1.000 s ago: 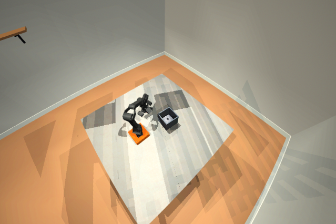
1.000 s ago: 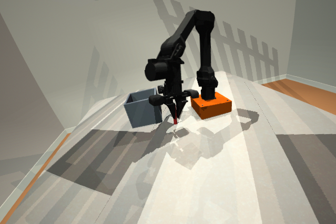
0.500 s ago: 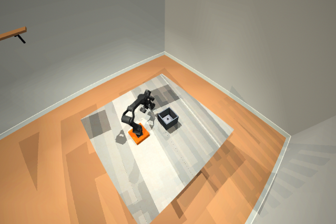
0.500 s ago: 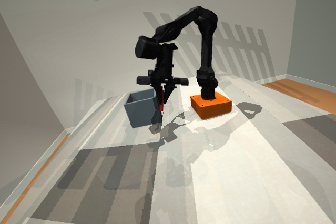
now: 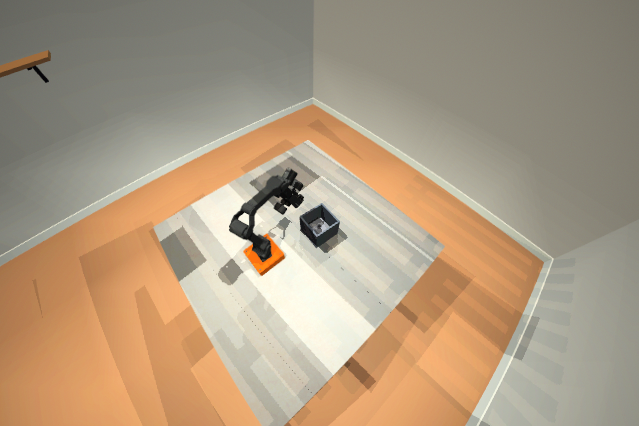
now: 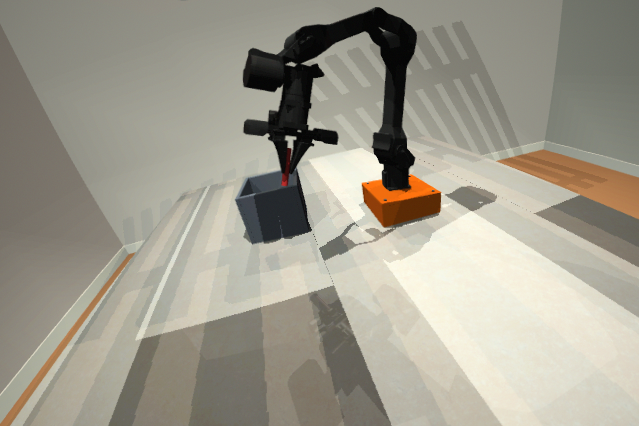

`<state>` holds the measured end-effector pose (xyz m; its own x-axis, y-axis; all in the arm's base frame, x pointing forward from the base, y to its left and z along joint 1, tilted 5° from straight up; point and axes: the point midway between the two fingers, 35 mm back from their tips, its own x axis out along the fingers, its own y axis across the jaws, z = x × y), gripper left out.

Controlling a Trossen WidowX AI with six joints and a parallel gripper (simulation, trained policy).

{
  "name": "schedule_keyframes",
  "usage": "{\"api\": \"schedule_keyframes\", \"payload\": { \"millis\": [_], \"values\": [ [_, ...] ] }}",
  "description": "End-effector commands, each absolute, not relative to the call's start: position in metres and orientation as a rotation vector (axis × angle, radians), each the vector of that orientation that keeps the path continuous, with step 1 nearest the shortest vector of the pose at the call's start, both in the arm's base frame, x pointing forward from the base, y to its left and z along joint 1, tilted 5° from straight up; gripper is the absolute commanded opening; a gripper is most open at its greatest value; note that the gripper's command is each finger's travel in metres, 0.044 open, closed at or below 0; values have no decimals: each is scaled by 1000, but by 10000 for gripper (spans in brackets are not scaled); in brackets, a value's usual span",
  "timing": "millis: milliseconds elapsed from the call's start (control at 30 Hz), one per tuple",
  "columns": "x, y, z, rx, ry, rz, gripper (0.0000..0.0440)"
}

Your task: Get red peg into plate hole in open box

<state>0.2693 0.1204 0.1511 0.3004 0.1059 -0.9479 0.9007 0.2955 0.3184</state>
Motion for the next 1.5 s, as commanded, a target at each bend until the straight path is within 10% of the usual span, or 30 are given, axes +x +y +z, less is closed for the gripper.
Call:
{"api": "schedule_keyframes", "payload": {
  "millis": [0,1467],
  "values": [
    [275,109,156,1148,1124,-736,0],
    [319,-3,115,1077,1185,-958,0]
  ]
}}
